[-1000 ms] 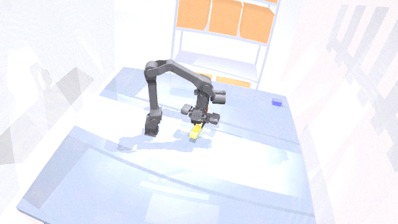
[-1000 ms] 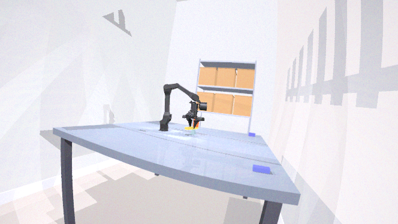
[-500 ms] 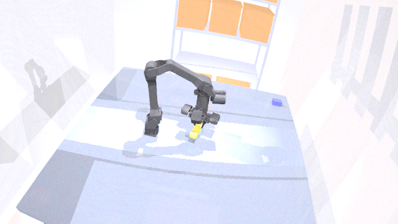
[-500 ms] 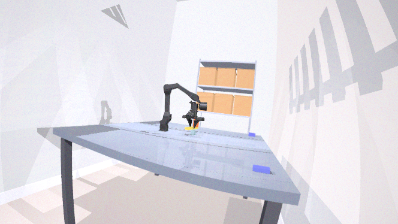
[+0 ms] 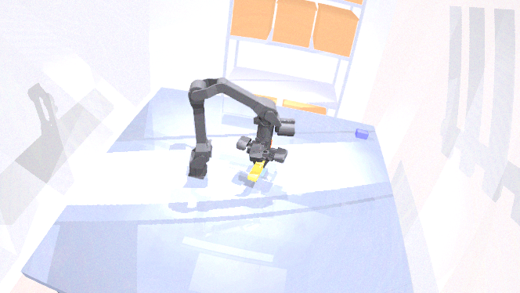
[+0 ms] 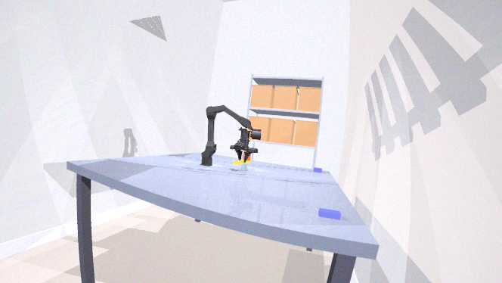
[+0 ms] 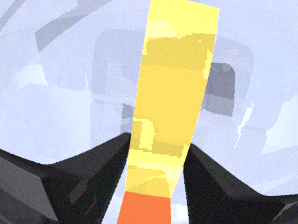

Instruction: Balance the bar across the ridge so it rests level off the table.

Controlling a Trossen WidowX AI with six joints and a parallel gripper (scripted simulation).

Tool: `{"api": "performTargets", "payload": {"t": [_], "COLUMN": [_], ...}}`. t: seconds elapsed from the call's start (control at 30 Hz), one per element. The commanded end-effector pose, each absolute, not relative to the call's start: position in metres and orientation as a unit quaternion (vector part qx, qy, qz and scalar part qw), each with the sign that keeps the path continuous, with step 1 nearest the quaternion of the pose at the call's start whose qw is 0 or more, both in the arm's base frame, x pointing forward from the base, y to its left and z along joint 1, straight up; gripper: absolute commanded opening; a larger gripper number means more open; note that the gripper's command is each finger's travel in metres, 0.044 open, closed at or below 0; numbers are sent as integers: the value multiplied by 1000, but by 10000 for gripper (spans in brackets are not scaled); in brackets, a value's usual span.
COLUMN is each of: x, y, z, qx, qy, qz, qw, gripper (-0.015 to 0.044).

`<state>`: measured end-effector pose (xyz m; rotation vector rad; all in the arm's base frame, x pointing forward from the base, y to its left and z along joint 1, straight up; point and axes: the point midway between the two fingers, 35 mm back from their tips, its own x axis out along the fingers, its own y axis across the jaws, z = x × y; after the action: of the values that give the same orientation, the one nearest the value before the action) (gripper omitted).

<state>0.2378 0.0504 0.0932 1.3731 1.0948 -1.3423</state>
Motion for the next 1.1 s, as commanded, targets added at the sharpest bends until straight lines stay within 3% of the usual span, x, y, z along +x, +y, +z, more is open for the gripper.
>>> {"api": "performTargets", "payload": {"t": [0.0, 0.53, 0.87, 1.07], "x": [238, 238, 238, 241], "y": [50, 50, 50, 51], "z": [93, 93, 93, 124], "qx": [555, 555, 555, 555], "qy": [443, 443, 443, 442], "qz": [-543, -543, -543, -543], "qw": [449, 449, 449, 449], "gripper": [173, 185, 440, 440]}}
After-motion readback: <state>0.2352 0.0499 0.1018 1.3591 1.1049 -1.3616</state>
